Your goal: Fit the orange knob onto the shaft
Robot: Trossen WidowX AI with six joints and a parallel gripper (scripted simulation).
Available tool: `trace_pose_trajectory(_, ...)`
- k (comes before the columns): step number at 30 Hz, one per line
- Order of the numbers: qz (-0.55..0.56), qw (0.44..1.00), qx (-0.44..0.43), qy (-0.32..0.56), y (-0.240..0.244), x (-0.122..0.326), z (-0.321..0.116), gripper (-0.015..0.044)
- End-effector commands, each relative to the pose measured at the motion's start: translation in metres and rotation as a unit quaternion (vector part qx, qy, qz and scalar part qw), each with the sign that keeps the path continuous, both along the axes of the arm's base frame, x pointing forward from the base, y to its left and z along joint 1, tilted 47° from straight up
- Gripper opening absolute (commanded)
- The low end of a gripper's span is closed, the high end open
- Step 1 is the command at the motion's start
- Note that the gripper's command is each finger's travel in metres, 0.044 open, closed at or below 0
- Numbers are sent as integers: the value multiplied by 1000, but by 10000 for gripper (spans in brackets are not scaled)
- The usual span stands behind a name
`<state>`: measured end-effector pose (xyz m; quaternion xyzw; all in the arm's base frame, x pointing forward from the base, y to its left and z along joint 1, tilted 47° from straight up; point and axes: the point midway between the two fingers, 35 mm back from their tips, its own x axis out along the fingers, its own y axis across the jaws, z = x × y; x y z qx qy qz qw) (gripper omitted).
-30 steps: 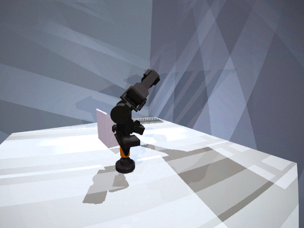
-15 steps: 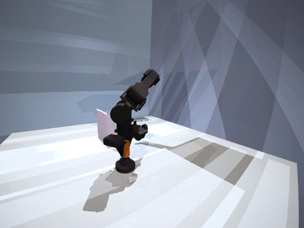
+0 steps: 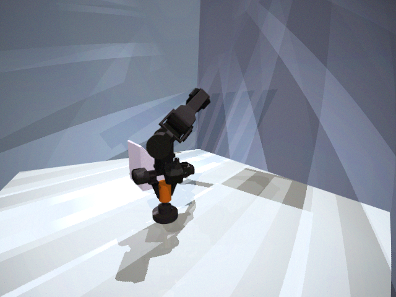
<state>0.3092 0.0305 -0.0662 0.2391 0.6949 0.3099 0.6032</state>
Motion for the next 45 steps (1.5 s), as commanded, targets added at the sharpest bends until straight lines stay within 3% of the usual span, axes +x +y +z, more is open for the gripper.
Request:
trace_pose_trajectory(1, -12, 1000, -3, 9, 0, 1, 0, 0)
trace_pose_trajectory(24, -12, 1000, -3, 9, -1, 0, 1, 0)
trace_pose_trajectory(32, -84, 993, -19, 83, -1, 0, 0, 0)
trace_pose_trajectory(45, -84, 993, -19, 83, 1, 1, -2, 0)
